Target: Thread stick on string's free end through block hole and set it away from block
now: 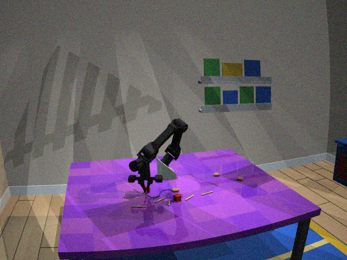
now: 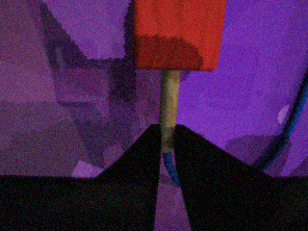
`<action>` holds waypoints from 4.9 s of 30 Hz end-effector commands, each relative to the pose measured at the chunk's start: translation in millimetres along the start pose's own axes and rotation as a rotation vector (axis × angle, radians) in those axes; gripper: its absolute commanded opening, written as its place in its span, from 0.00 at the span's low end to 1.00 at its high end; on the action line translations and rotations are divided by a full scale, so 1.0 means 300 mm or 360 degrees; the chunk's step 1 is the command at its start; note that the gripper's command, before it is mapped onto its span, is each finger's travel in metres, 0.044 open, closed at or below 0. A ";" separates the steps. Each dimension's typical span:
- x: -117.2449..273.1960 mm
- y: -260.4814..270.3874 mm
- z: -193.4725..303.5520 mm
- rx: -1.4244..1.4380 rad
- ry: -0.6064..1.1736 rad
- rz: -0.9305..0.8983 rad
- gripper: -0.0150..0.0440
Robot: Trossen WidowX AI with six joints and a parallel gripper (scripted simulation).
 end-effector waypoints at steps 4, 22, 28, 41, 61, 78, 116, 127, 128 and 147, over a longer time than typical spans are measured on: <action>0.002 0.008 -0.033 0.0004 0.0002 -0.0005 0.25; -0.001 0.014 -0.071 -0.0003 -0.0002 0.0000 0.47; 0.132 0.016 -0.060 -0.0004 0.0000 -0.0005 0.47; 0.260 0.020 -0.074 0.0366 0.0031 -0.0013 0.47; 0.256 0.041 -0.180 0.3019 -0.0009 -0.0014 0.47; 0.251 0.049 -0.237 0.4436 -0.0022 0.0009 0.47; 0.191 0.051 -0.245 0.4951 -0.0022 0.0019 0.47; 0.131 0.052 -0.243 0.4951 -0.0021 0.0018 0.47; 0.125 0.052 -0.243 0.4951 -0.0021 0.0018 0.47; 0.020 0.051 -0.249 0.4952 -0.0017 0.0020 0.47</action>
Point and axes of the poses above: the point midway between the two fingers, 35 mm back from their tips, its own x axis back along the fingers, its own y axis across the jaws, z = x × y, the point moved 7 cm from there along x, back along the fingers, and after that the axes turned 11 degrees about -x, right-handed, at the moved point
